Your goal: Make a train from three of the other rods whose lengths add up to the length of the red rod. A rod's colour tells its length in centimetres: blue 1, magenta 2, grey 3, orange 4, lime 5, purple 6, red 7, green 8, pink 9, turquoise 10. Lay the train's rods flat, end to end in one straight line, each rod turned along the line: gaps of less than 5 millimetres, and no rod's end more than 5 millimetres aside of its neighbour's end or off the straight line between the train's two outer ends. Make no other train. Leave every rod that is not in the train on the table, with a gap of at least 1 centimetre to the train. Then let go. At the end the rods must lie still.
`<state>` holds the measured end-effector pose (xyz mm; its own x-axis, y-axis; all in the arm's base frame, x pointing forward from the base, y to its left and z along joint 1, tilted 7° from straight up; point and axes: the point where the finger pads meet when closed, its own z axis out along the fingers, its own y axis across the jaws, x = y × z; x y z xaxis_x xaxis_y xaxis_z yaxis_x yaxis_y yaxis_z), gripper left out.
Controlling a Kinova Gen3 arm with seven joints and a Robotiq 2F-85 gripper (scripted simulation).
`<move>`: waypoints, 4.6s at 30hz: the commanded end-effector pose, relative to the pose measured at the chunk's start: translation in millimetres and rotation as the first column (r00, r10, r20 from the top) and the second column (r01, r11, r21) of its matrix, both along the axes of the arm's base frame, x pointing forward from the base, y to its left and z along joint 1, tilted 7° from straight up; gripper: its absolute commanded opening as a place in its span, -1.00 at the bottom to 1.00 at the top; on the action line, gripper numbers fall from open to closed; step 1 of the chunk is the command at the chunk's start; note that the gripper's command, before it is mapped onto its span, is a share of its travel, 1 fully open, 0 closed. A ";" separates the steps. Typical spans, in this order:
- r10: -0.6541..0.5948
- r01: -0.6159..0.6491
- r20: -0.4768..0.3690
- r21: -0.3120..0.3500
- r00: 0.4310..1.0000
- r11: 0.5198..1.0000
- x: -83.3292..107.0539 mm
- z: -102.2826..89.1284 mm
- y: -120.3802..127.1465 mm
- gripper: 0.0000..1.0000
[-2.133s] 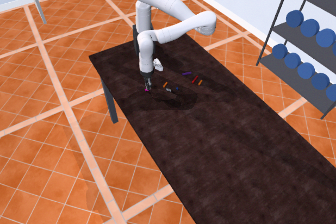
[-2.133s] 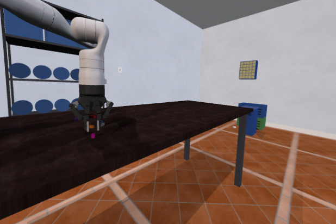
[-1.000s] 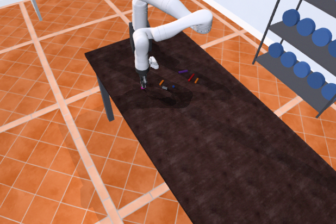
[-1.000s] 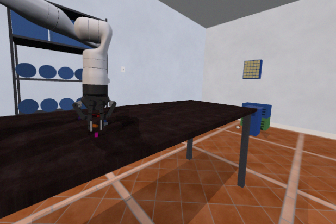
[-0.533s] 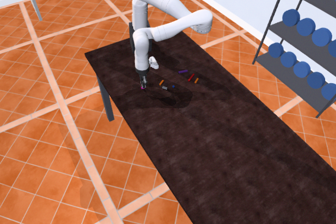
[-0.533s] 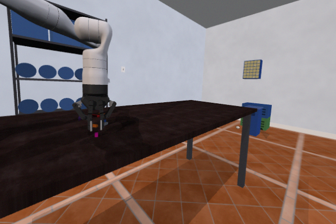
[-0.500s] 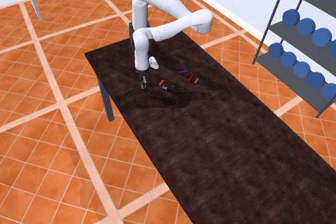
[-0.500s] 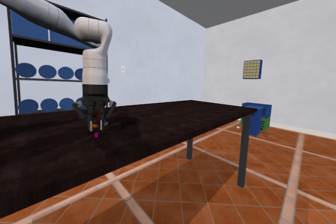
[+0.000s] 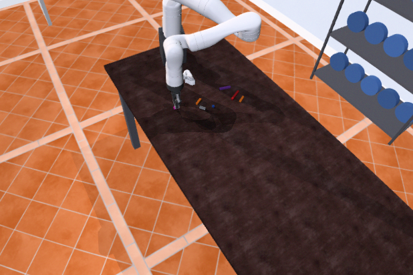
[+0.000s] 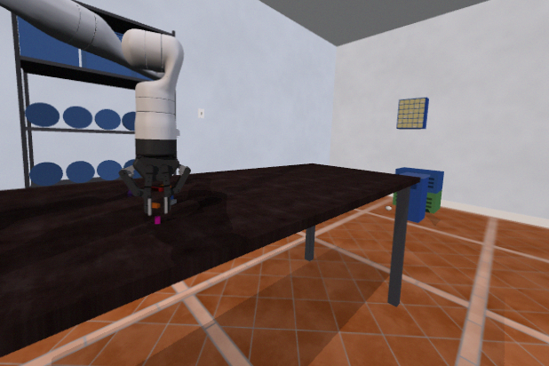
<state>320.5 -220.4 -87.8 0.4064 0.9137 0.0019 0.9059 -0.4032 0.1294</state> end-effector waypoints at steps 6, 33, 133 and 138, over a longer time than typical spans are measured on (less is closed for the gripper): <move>0.008 -0.008 0.001 -0.003 1.000 1.000 1.9 -8.1 -2.2 -0.52; 0.007 -0.007 0.002 -0.003 1.000 1.000 2.4 -15.4 -2.6 -0.52; -0.003 0.003 0.002 -0.005 1.000 1.000 -11.2 84.0 1.1 -0.91; -0.003 0.003 0.002 -0.005 1.000 1.000 -11.2 84.0 1.1 -0.91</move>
<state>310.1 -222.3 -5.4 0.4081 0.9129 -0.0072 0.9050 -0.4035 0.1351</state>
